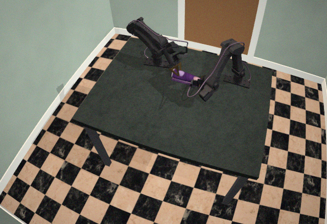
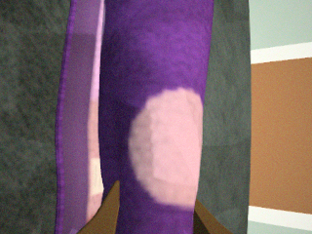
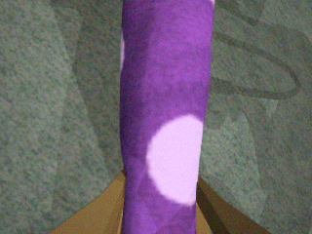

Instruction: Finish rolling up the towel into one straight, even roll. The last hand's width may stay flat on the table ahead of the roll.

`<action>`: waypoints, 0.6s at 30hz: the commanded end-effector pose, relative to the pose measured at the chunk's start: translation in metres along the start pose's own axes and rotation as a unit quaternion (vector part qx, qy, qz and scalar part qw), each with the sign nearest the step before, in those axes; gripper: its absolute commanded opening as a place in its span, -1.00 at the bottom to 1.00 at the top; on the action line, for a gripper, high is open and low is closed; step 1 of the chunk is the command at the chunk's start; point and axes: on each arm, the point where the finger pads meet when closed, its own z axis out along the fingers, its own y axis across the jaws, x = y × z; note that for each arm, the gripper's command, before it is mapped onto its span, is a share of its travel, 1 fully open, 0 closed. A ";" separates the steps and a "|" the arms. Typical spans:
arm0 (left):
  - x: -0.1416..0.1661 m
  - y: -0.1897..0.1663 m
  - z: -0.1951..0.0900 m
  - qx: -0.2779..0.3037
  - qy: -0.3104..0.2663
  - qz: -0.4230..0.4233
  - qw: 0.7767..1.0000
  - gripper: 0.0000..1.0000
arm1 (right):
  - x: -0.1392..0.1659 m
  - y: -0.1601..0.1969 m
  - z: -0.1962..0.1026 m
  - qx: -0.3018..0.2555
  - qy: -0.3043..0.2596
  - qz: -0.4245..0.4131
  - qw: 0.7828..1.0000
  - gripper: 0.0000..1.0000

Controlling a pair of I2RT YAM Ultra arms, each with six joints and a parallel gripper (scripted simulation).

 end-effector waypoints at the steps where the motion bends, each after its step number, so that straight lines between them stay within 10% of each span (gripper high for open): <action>1: -0.001 0.008 -0.003 -0.009 0.002 0.007 1.000 -0.40 | 0.000 0.000 0.002 0.003 0.001 0.002 1.000 -0.26; 18: -0.001 0.008 -0.003 -0.009 0.002 0.007 1.000 -0.40 | 0.000 0.000 0.002 0.003 0.001 0.002 1.000 -0.37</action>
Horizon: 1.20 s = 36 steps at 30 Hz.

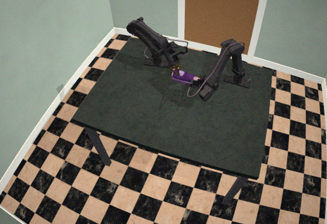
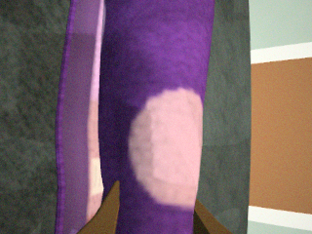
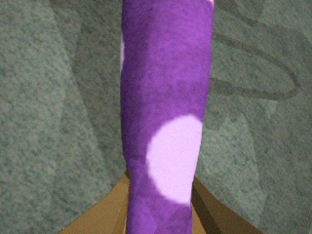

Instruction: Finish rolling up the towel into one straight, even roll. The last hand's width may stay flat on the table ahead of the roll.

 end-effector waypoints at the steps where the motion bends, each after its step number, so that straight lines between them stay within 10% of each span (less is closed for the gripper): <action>1: -0.001 0.008 -0.003 -0.009 0.002 0.007 1.000 -0.40 | 0.001 0.000 0.002 0.002 0.002 0.002 1.000 -0.37; 16: -0.006 0.000 -0.009 -0.009 0.002 0.007 1.000 0.63 | 0.001 0.000 0.002 0.002 0.002 0.002 1.000 -0.37; 36: -0.006 -0.001 -0.074 -0.009 0.002 0.007 1.000 0.70 | 0.001 0.000 0.002 0.002 0.002 0.002 1.000 -0.37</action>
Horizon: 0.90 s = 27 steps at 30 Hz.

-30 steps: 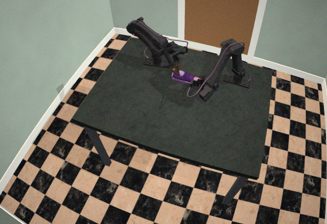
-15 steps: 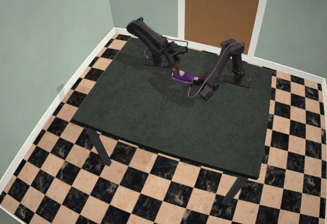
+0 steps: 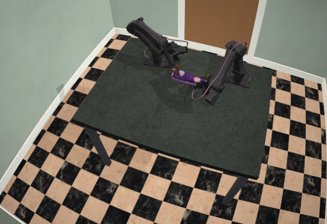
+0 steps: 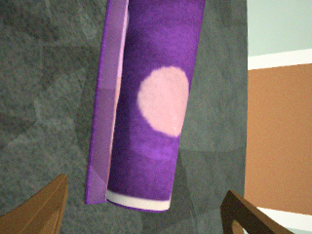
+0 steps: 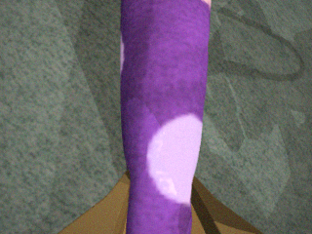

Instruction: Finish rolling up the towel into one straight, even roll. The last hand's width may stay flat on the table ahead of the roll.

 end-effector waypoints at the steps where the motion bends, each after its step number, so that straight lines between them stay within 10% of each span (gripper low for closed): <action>1: -0.001 -0.006 -0.014 0.013 0.010 0.010 1.000 0.70 | 0.002 0.001 0.002 0.000 0.005 0.002 1.000 -0.37; 27: -0.001 -0.006 -0.017 0.013 0.010 0.010 1.000 0.70 | -0.001 0.000 -0.001 -0.158 0.010 0.132 0.979 -0.37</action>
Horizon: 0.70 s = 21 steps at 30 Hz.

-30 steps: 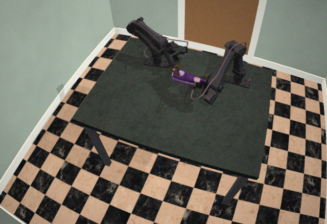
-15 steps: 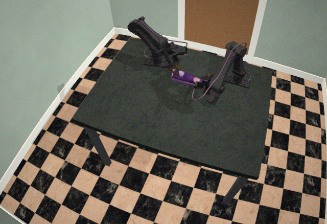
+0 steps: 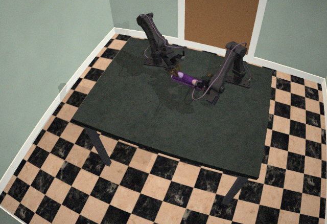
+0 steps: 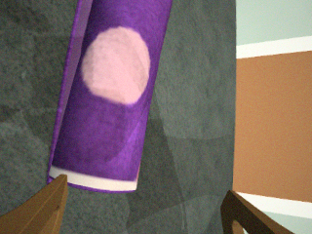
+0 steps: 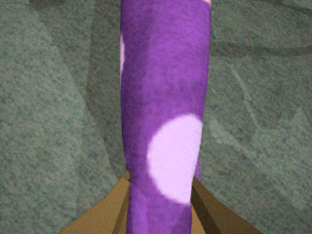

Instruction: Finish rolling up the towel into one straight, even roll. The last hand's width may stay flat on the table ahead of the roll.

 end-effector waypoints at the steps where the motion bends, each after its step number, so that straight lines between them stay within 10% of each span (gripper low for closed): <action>1: -0.007 0.004 -0.009 -0.009 -0.007 0.011 1.000 0.70 | 0.000 0.013 -0.003 -0.087 0.010 0.023 0.996 -0.37; 21: -0.007 0.004 -0.009 -0.009 -0.007 0.011 1.000 0.70 | -0.003 0.013 -0.007 -0.282 0.027 0.188 0.940 -0.37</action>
